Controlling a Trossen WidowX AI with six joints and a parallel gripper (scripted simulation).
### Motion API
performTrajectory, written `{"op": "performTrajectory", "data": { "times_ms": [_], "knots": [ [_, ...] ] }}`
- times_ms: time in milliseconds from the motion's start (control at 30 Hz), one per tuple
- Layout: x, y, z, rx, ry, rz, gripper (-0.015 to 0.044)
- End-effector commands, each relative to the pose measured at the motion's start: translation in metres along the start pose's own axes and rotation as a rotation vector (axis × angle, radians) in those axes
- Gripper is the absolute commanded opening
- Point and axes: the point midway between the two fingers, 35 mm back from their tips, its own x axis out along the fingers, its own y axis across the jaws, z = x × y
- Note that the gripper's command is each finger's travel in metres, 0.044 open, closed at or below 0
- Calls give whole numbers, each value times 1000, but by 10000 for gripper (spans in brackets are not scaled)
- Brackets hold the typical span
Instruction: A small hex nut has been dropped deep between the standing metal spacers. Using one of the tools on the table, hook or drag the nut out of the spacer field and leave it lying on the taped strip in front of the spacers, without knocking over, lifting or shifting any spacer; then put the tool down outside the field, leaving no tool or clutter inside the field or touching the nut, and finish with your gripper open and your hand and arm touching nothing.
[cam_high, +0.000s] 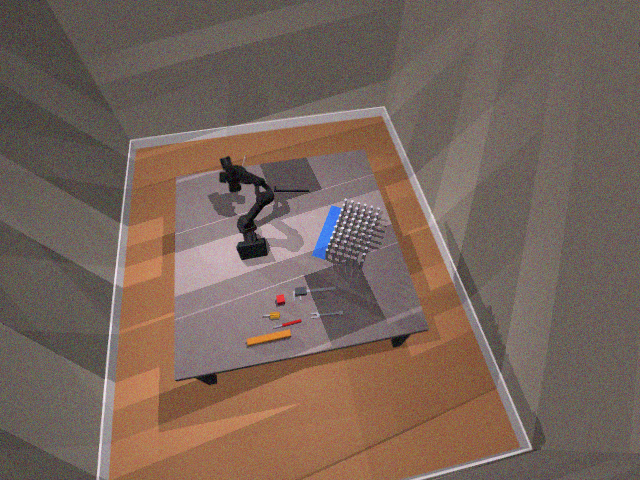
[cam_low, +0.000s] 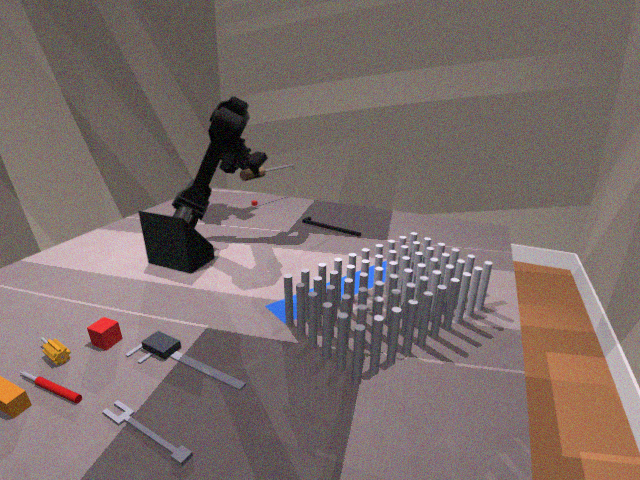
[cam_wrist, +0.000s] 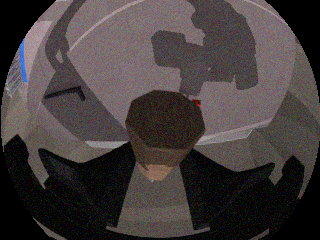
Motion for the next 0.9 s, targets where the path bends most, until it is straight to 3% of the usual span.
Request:
{"op": "performTrajectory", "data": {
  "times_ms": [0, 867],
  "knots": [
    [2, -1, 2, -6, -1, -1, 0],
    [15, -6, 10, -4, -3, 0, 0]
  ]
}}
